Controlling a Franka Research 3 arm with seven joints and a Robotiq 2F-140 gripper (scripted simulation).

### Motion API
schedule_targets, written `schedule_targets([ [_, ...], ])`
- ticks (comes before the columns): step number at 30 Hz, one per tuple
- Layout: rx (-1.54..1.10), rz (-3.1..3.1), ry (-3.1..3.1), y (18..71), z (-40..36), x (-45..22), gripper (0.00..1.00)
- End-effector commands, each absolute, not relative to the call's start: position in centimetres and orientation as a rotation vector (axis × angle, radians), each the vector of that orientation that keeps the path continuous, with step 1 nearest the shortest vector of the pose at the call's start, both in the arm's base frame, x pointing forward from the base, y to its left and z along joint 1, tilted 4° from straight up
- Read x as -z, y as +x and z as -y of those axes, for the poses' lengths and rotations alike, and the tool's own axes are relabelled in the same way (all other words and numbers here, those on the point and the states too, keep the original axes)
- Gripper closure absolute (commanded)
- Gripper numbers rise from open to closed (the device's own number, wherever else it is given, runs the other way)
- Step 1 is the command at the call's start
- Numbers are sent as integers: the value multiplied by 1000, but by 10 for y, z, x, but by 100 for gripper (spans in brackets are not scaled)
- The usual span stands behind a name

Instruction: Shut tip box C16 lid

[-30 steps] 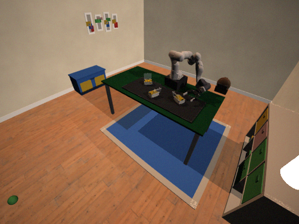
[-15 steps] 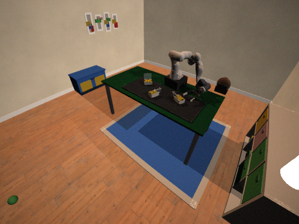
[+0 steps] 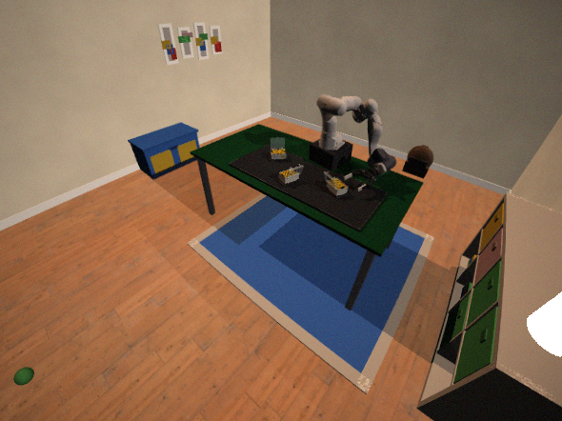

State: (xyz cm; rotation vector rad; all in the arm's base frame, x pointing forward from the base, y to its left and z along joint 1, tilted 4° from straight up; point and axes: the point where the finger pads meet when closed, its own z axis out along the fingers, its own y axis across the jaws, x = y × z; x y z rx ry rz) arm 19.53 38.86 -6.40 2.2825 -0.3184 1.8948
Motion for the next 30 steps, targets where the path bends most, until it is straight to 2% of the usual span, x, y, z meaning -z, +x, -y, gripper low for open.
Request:
schedule_targets([
  [1,-1897,327,2284,195,-389,65,0],
  [25,-1897,327,2284,195,-389,65,0],
  [30,-1897,327,2284,193,-389,40,0],
])
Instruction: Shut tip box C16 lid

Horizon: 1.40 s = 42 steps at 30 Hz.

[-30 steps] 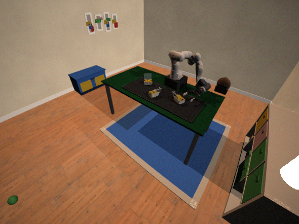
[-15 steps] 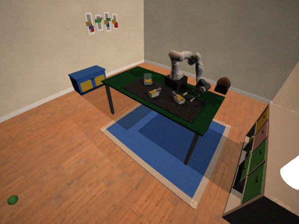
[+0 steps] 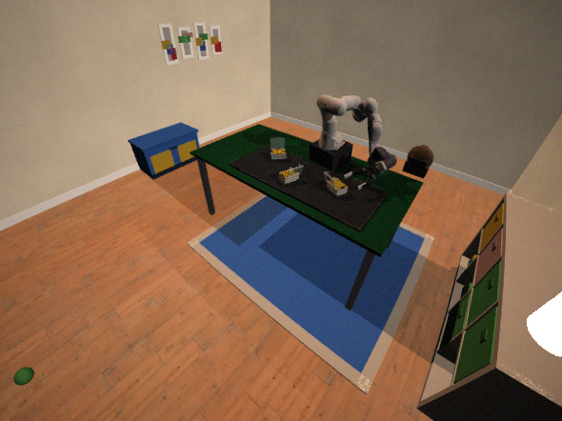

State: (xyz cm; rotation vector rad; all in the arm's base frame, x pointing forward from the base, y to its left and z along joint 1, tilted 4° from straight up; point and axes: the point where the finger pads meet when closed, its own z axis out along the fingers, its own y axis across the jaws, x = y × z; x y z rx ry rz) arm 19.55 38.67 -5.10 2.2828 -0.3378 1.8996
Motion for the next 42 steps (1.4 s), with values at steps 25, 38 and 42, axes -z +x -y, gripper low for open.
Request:
schedule_targets([
  [25,-1897,327,2284,184,-389,-75,0],
  [38,-1897,327,2284,182,-389,-105,0],
  [42,-1897,327,2284,182,-389,-105,0],
])
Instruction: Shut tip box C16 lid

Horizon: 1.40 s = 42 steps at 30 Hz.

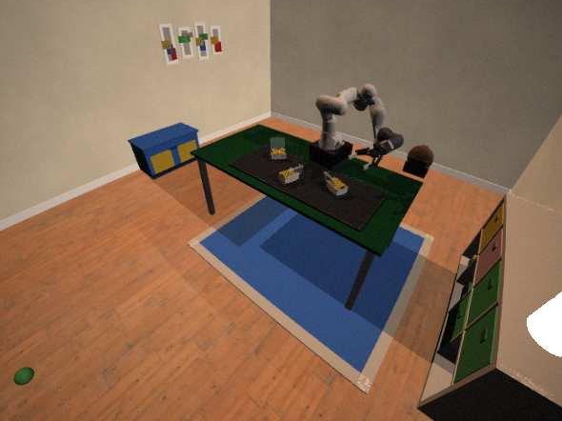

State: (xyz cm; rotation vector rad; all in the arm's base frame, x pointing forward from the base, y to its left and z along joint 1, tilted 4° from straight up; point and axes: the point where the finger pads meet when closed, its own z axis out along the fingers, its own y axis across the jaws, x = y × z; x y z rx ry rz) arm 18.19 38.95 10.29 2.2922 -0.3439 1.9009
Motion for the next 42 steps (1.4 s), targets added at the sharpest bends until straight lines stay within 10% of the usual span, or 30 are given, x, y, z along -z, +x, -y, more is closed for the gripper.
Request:
schedule_targets([
  [1,-1897,327,2284,182,-389,-105,0],
  [42,-1683,776,2027,309,-272,-135,0],
])
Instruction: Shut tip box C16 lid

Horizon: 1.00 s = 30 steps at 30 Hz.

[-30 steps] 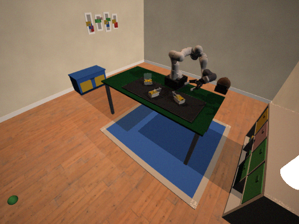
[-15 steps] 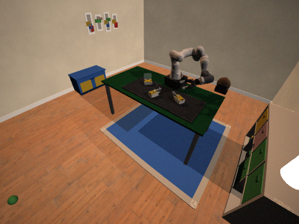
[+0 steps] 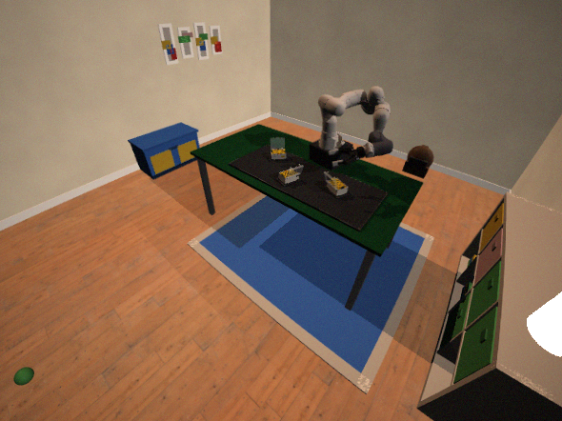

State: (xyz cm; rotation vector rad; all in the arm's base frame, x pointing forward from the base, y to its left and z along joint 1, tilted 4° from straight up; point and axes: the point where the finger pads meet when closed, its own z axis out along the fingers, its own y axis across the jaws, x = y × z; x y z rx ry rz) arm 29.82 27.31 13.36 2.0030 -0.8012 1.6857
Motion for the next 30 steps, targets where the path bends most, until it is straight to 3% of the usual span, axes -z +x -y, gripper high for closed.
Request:
schedule_targets([
  [1,-1683,776,2027,313,-269,-135,0],
  [13,-1683,776,2027,314,-268,-136,0],
  [30,-1434,1145,1726,344,-199,-138,0],
])
